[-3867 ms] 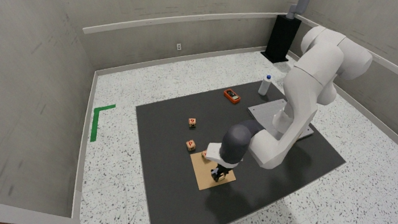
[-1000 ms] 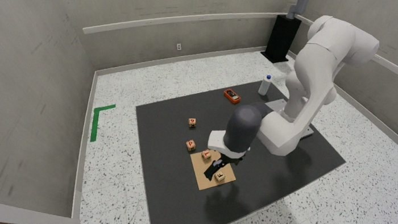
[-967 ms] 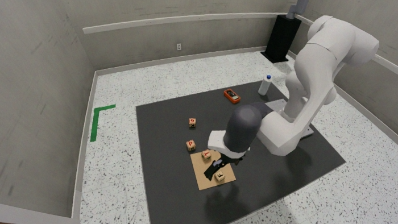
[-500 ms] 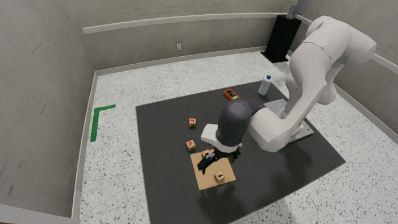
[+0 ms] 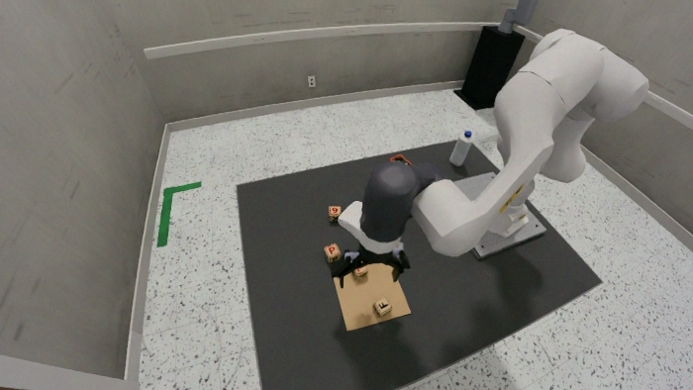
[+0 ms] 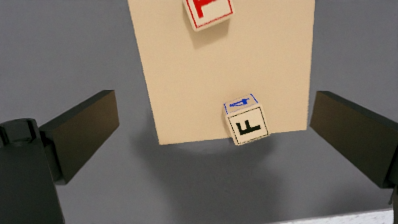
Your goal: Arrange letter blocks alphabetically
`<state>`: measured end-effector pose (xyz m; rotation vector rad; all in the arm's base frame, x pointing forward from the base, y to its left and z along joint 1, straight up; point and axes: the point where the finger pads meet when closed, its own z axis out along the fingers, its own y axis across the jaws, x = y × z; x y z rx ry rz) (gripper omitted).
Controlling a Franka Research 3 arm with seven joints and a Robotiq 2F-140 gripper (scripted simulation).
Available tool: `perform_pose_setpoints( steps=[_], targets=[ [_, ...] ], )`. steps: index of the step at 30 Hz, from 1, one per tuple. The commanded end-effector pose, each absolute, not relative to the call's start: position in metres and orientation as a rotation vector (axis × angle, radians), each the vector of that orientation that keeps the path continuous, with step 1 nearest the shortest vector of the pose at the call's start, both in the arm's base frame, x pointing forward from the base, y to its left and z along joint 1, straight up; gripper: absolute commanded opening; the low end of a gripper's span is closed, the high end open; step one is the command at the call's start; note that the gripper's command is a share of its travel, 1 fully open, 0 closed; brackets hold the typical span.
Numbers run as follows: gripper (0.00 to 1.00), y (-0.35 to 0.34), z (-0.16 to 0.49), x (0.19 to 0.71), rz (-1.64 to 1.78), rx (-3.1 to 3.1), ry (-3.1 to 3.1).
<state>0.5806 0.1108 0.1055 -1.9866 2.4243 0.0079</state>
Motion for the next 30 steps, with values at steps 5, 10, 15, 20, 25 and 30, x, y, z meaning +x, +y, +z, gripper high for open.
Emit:
perform_pose_setpoints(
  steps=[5,10,15,20,25,30],
  targets=[
    [1.00,0.095,0.104,0.586,0.015,-1.735,2.623],
    [1.00,0.085,0.104,0.590,0.016,-1.634,2.687],
    [1.00,0.074,0.105,0.595,0.016,-1.521,2.753],
    [1.00,0.063,0.105,0.600,0.016,-1.405,2.815],
    [1.00,0.052,0.105,0.604,0.016,-1.293,2.868],
    [1.00,0.040,0.105,0.608,0.015,-1.177,2.917]
  ],
)
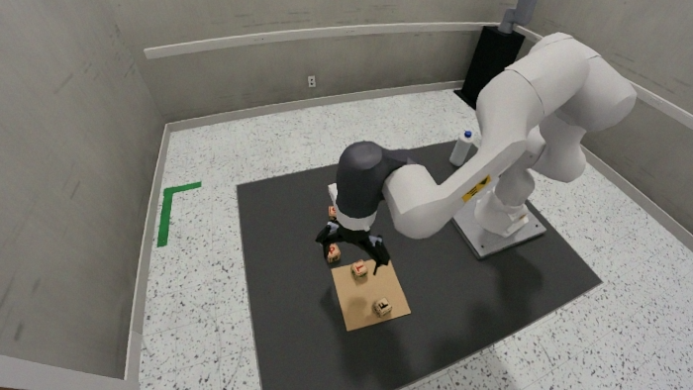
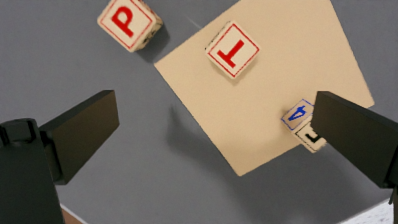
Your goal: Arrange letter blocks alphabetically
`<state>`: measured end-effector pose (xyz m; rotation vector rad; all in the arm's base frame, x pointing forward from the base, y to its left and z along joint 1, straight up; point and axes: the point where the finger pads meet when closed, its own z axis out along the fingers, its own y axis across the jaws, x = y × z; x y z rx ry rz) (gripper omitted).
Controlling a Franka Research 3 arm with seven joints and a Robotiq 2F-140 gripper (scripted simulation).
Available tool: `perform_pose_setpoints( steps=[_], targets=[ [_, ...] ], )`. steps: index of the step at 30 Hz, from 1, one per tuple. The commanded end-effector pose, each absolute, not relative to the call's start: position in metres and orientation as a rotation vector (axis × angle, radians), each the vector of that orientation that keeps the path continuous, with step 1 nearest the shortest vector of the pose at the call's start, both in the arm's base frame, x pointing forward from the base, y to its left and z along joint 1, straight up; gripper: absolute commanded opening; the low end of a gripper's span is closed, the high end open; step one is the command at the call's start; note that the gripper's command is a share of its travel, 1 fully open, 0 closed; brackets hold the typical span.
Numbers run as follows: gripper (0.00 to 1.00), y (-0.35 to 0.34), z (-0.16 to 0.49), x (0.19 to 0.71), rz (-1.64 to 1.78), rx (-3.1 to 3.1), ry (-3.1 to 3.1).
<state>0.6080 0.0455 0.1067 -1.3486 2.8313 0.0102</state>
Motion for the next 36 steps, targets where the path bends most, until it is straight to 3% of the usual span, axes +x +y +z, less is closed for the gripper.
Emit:
perform_pose_setpoints(
  steps=[1,36],
  targets=[
    [1.00,0.038,0.106,0.608,0.015,-1.154,2.926],
    [1.00,-0.046,0.111,0.632,-0.001,-0.276,3.130]
  ],
)
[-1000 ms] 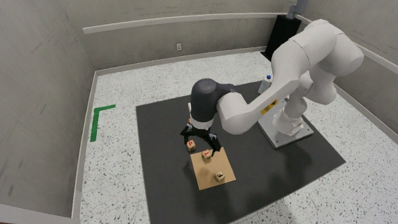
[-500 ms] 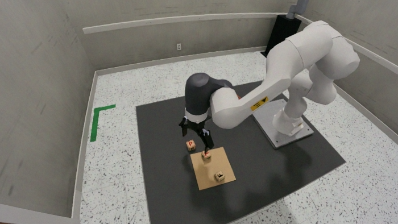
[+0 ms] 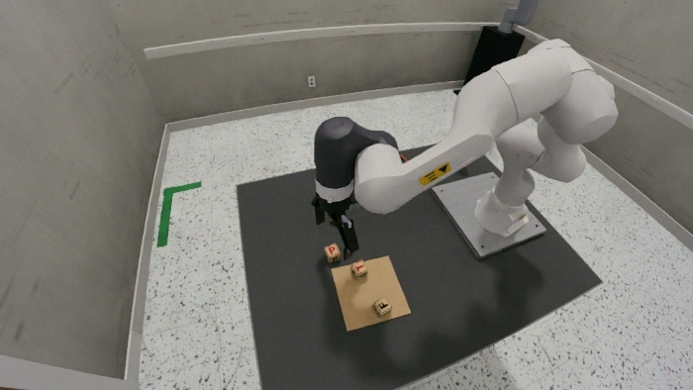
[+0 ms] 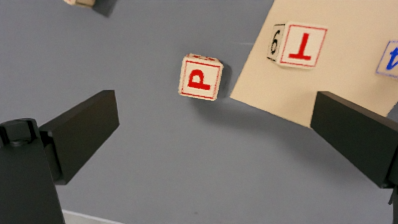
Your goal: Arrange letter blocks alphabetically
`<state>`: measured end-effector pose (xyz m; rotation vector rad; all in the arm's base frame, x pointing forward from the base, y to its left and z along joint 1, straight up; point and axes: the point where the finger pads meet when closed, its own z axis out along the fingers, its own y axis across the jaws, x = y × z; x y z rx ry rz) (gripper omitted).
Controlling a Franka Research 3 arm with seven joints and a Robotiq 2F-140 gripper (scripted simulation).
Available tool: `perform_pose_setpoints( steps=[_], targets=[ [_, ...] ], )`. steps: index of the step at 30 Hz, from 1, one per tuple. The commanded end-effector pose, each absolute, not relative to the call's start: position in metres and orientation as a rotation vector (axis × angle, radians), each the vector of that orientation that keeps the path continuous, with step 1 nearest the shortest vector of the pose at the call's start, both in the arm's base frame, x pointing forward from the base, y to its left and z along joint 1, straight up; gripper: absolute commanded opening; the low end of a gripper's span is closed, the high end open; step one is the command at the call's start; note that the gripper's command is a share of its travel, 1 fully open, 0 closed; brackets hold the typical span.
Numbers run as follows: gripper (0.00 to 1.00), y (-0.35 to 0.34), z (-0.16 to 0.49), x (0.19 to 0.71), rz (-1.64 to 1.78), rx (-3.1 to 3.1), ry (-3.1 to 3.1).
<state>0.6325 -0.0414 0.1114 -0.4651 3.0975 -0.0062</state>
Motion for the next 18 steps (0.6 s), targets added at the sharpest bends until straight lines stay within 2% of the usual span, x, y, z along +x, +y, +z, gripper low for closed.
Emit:
perform_pose_setpoints(
  steps=[1,4,5,18],
  targets=[
    [1.00,-0.0482,0.1108,0.6320,-0.002,-0.249,3.131],
    [1.00,-0.0518,0.1111,0.6328,-0.002,-0.212,3.134],
    [0.43,-0.0518,0.1111,0.6328,-0.002,-0.212,3.134],
    [0.43,-0.0518,0.1111,0.6328,-0.002,-0.212,3.134]
  ],
)
